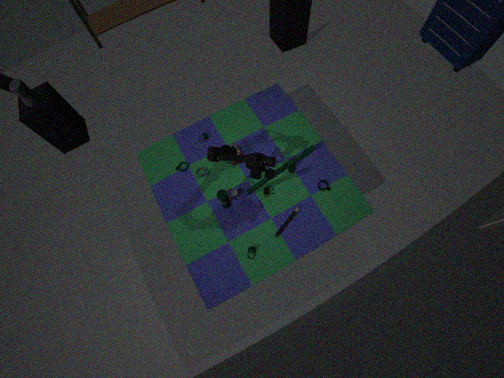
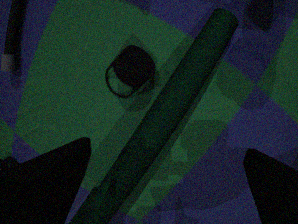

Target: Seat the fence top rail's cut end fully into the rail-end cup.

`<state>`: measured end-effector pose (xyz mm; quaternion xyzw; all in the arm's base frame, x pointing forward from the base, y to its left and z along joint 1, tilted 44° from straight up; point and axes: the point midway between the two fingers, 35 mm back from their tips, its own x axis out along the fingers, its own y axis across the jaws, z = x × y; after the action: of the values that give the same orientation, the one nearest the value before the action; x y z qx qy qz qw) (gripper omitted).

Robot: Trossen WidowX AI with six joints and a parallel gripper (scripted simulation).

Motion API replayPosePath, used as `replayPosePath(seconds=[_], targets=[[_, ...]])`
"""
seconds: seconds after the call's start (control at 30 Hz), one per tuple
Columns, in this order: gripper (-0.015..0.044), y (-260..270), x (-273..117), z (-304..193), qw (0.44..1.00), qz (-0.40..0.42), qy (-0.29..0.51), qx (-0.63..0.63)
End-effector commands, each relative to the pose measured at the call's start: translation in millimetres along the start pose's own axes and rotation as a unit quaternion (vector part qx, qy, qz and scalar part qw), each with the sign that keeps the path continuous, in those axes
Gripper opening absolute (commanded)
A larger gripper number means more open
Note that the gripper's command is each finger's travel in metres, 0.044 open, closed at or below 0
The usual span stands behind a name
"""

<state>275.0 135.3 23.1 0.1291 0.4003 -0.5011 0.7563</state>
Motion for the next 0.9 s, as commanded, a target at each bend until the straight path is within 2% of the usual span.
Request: replayPosePath(seconds=[0.0,0.4,0.6,0.87], targets=[[0.044,3,24,-15,0.969,-0.077,0.008,0.236],[0.044,3,24,-15,0.969,-0.077,0.008,0.236],[0.044,-2,56,-17,0.969,-0.077,0.008,0.236],[0.044,-4,72,-17,0.969,-0.077,0.007,0.236]])
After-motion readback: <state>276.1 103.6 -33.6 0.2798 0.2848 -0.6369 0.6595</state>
